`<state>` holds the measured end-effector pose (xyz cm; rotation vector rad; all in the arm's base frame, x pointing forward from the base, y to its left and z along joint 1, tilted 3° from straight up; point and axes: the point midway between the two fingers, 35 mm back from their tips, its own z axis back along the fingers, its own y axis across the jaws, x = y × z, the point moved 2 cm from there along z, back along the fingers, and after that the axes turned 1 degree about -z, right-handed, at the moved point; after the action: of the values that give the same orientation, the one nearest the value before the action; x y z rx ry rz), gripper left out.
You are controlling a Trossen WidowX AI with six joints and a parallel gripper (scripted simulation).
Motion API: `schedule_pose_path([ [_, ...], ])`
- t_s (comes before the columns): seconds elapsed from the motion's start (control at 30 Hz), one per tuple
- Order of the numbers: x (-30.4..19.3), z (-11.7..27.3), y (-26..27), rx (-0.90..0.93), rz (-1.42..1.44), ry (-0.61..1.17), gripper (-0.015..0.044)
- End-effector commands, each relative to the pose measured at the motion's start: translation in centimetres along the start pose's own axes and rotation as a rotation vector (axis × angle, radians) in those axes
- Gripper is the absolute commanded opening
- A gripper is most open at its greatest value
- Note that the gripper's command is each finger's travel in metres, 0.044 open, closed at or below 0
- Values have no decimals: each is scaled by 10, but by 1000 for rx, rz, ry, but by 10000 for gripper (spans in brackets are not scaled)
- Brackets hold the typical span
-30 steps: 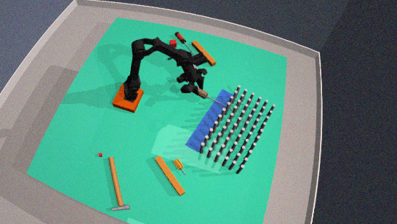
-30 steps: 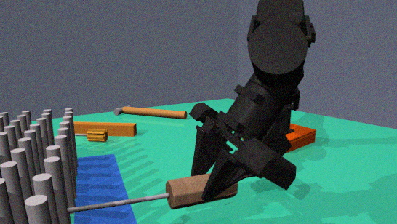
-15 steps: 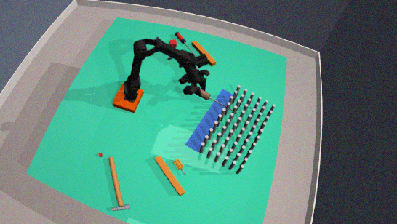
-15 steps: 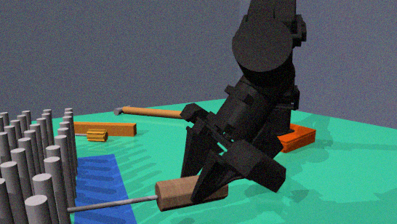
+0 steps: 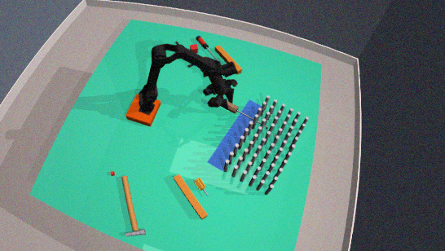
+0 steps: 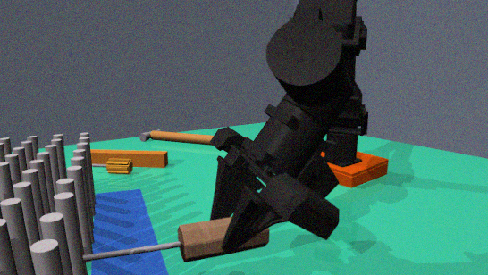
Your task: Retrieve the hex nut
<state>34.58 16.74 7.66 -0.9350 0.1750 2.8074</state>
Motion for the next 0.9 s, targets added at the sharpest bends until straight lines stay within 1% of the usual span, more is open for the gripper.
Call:
schedule_pose_path([
  [0.0,-5,-2,-2,-4,0,4,0],
  [0.87,-23,-14,-2,-5,-1,6,0],
])
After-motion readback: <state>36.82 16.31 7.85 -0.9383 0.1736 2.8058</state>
